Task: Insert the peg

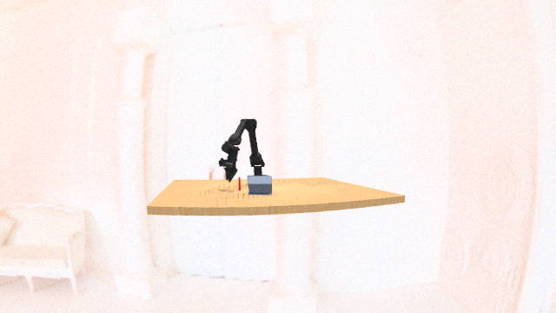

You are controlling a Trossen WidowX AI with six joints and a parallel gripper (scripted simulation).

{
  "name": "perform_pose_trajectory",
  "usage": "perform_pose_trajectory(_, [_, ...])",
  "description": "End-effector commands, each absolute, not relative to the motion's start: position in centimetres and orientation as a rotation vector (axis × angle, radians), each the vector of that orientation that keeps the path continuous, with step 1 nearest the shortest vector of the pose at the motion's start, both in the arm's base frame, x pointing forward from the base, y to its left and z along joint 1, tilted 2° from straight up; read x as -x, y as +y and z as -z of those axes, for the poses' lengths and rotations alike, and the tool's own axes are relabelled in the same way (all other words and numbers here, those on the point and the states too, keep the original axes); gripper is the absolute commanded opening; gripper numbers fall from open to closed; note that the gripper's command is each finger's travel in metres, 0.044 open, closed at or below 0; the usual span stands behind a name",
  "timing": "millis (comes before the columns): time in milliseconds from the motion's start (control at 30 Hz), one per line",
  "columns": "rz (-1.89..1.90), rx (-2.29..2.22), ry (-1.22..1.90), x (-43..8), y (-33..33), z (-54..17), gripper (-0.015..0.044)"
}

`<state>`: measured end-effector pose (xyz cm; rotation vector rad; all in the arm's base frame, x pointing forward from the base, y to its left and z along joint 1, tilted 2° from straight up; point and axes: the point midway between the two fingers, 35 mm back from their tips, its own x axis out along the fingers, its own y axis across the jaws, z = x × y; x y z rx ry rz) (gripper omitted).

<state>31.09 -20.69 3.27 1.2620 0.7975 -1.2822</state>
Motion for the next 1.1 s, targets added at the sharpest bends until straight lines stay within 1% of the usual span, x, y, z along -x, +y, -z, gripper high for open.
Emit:
perform_pose_trajectory(0, [1.331, -1.342, 0.768, -31.1, -20.2, -3.6, 0.044])
perform_pose_trajectory(1067, [1.807, -1.891, 0.429, -30.0, -16.4, -5.8, 0.044])
